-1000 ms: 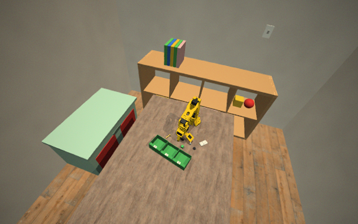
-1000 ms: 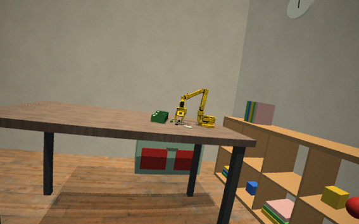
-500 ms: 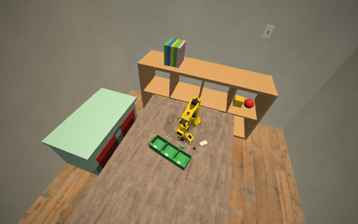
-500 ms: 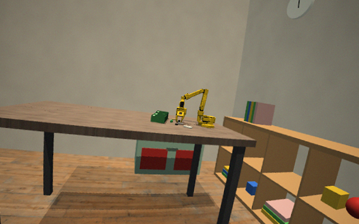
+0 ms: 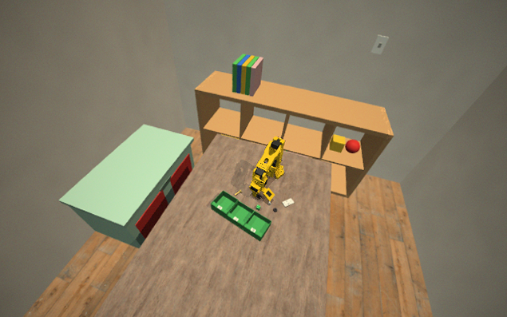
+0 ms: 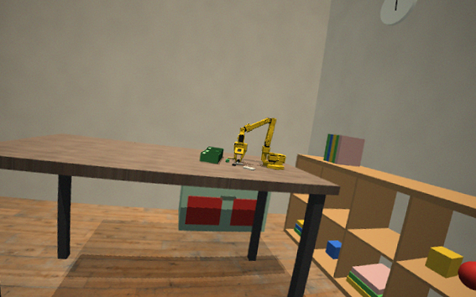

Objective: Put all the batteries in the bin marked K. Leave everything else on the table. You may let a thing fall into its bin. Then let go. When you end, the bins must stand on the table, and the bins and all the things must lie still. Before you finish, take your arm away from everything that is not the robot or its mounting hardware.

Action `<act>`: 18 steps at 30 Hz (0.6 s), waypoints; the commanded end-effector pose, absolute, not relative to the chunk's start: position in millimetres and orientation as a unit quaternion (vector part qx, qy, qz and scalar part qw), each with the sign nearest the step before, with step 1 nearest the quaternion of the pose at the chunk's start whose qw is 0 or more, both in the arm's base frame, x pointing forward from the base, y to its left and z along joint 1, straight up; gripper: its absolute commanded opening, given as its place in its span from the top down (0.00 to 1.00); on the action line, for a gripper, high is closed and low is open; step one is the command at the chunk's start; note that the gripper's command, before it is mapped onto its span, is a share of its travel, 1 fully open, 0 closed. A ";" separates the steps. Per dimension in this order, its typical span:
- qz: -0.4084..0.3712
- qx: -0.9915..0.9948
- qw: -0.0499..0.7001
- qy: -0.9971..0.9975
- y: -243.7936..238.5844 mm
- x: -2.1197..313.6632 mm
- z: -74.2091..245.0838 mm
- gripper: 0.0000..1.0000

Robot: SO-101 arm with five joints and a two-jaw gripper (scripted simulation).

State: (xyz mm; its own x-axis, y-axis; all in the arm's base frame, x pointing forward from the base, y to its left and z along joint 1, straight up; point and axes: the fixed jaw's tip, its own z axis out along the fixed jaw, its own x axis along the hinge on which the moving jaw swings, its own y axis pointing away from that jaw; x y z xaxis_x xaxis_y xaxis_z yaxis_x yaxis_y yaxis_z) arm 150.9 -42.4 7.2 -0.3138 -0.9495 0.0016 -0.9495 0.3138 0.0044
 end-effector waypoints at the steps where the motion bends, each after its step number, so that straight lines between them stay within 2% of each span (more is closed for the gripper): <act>1: 0.004 0.585 -0.003 -0.811 -44.2 152.5 8.4 0.99; 18: 0.004 0.585 -0.003 -0.811 -44.2 152.5 8.4 1.00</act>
State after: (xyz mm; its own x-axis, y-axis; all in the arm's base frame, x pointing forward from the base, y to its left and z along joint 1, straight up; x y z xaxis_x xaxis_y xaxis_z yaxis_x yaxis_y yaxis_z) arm 150.9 -42.4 7.2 -0.3138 -0.9495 0.0016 -0.9495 0.3138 0.0044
